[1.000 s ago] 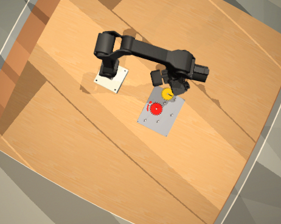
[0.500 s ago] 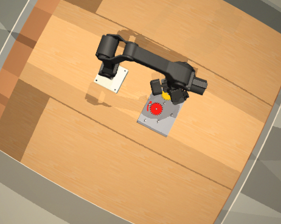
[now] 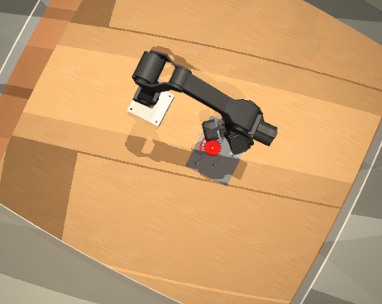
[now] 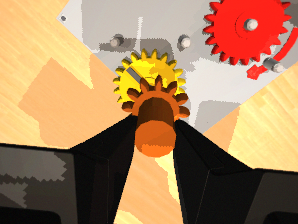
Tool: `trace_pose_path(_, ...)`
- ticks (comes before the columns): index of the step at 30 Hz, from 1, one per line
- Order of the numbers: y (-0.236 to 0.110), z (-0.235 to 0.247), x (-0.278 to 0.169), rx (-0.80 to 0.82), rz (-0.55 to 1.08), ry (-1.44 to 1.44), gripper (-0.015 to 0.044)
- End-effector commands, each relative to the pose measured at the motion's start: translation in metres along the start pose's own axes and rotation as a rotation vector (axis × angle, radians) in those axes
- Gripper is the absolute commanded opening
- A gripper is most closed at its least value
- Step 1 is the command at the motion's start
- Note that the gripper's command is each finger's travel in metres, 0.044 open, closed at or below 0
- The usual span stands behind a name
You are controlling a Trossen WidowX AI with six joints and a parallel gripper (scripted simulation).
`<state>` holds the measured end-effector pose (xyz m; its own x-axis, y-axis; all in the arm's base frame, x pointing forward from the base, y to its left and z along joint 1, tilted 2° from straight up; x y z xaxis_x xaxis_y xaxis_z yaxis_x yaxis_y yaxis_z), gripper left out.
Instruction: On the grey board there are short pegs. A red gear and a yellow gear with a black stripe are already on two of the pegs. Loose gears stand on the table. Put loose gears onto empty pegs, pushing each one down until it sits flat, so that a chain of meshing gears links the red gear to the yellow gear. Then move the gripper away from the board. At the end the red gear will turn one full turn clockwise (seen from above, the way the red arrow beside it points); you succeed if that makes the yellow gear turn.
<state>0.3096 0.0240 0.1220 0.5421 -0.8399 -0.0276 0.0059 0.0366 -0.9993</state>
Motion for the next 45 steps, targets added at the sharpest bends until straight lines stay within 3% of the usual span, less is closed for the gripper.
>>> trace_pose_path(1, 0.006, -0.004, 0.011, -0.006, 0.0, -0.004, 0.0)
trace_pose_path(13, 0.017, -0.014, 0.036, -0.005, -0.001, -0.005, 0.0)
trace_pose_path(45, 0.013, -0.015, 0.037, -0.005, -0.001, -0.005, 0.0)
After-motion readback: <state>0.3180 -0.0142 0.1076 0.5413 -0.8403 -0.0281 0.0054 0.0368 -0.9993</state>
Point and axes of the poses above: the point midway between the two fingers, 35 mm back from their tips, its own y axis out along the fingers, its own z axis across the jaws, x = y × z, the point moved 2 cm from there along -y, back along the fingers, and after that the axes turned 8 degrees about y, right-handed, at the moved point
